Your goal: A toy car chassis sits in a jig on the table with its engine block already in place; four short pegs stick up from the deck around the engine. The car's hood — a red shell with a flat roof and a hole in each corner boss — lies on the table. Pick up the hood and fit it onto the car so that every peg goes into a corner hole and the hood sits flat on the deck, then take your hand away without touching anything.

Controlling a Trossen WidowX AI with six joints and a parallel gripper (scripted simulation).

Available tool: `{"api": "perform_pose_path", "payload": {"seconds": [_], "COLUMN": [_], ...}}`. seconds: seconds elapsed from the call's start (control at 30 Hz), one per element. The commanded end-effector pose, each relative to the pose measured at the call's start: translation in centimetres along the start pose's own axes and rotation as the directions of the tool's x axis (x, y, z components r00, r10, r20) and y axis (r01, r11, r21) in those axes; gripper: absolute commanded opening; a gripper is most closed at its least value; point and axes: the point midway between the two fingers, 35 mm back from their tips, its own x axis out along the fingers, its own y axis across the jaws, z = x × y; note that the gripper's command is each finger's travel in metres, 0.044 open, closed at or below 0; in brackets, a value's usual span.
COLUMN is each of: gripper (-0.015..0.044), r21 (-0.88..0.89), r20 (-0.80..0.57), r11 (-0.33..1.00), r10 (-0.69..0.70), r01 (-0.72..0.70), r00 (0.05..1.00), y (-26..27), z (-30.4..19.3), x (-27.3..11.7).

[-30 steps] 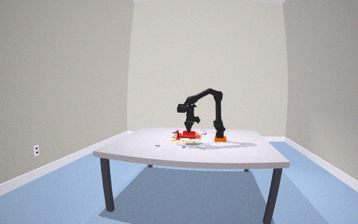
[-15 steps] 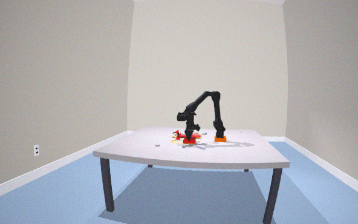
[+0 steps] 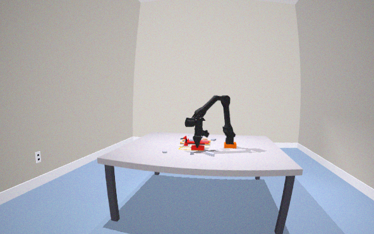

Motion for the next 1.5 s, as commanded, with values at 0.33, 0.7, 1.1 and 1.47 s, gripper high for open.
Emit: {"api": "perform_pose_path", "payload": {"seconds": [0.33,0.7,1.1,1.47], "gripper": [0.044,0.044,0.044,0.044], "r21": [0.0,0.0,0.005,0.208], "r20": [0.0,0.003,-0.009,-0.084], "r11": [1.0,1.0,1.0,0.978], "r10": [0.0,0.0,-0.004,0.018], "r01": [0.0,0.0,0.004,0.0], "r00": [1.0,1.0,1.0,0.996], "y": [0.0,-0.1,-0.1,-0.2], "z": [0.0,-0.2,-0.3,-0.3], "x": [0.0,-6.4,-7.3,-6.7]}}
